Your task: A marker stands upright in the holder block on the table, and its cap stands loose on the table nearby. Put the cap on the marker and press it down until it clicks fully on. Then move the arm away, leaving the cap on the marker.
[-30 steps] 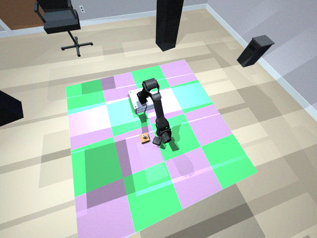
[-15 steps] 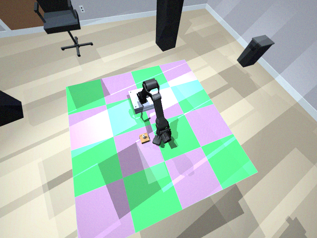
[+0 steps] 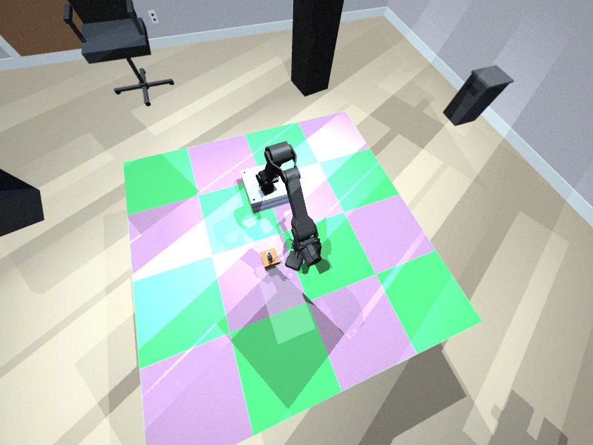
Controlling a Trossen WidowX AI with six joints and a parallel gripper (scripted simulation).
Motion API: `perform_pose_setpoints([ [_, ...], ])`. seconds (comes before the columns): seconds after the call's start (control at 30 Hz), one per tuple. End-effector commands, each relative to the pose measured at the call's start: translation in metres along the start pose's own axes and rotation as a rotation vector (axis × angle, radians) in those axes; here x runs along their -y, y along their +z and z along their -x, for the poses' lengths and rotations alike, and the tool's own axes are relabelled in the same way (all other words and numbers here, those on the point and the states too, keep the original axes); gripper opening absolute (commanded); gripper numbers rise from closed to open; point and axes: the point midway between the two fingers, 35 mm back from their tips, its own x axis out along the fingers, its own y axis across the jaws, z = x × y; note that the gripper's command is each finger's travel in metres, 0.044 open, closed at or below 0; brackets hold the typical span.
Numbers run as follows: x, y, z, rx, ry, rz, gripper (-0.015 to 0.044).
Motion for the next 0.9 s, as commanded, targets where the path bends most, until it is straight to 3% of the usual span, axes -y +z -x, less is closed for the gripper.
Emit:
perform_pose_setpoints([
  [0.0, 0.002, 0.001, 0.015, 0.005, -0.005, 0.003, 0.0],
  [0.3, 0.002, -0.001, 0.036, 0.004, 0.002, 0.0, 0.0],
  [0.87, 0.038, -0.049, 0.065, 0.002, -0.002, -0.003, 0.0],
])
